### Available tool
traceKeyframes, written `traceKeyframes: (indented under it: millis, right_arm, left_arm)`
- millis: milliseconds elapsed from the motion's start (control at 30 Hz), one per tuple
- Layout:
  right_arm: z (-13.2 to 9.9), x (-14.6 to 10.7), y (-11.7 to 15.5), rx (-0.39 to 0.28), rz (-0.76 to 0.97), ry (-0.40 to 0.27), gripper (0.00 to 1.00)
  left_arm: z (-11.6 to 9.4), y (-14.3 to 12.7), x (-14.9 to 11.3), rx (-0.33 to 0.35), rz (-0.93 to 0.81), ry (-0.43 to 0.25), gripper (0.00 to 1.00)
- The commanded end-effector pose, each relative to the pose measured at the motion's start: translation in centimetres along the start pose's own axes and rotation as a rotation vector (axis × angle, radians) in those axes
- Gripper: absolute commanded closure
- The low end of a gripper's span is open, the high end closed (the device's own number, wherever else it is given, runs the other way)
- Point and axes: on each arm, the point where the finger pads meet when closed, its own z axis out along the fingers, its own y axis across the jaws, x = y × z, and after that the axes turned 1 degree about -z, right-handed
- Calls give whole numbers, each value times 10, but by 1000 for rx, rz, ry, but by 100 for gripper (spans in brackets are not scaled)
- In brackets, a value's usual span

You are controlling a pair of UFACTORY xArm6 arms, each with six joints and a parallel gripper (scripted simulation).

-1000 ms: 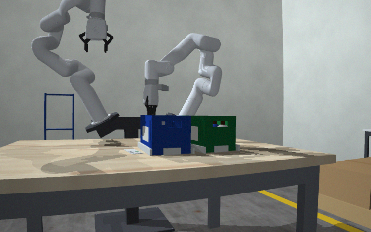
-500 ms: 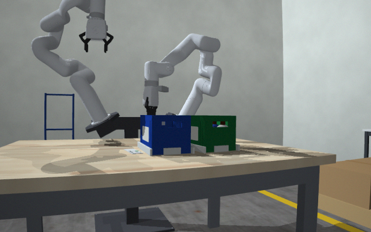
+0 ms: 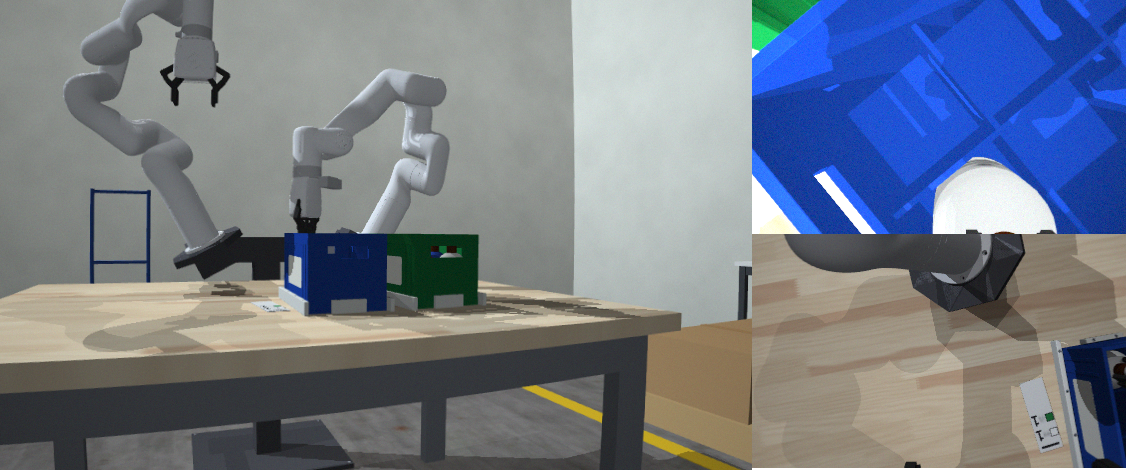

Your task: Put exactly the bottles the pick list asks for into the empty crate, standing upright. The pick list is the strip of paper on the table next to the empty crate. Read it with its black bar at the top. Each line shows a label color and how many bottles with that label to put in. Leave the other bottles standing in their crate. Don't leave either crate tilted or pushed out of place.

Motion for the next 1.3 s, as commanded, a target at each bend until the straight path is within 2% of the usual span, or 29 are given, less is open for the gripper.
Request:
traceKeyframes:
  millis: [0,533,567,1267]
  right_arm:
    - [-1,0,0,-2,1,-1,0]
    - [-1,0,0,-2,1,-1,0]
    - [-1,0,0,-2,1,-1,0]
    - [-1,0,0,-2,1,-1,0]
  left_arm:
    - [0,2,0,-5,-1,-2,100]
    - [3,2,0,-5,-1,-2,100]
    - [6,2,0,-5,-1,-2,35]
    - [6,2,0,-5,-1,-2,35]
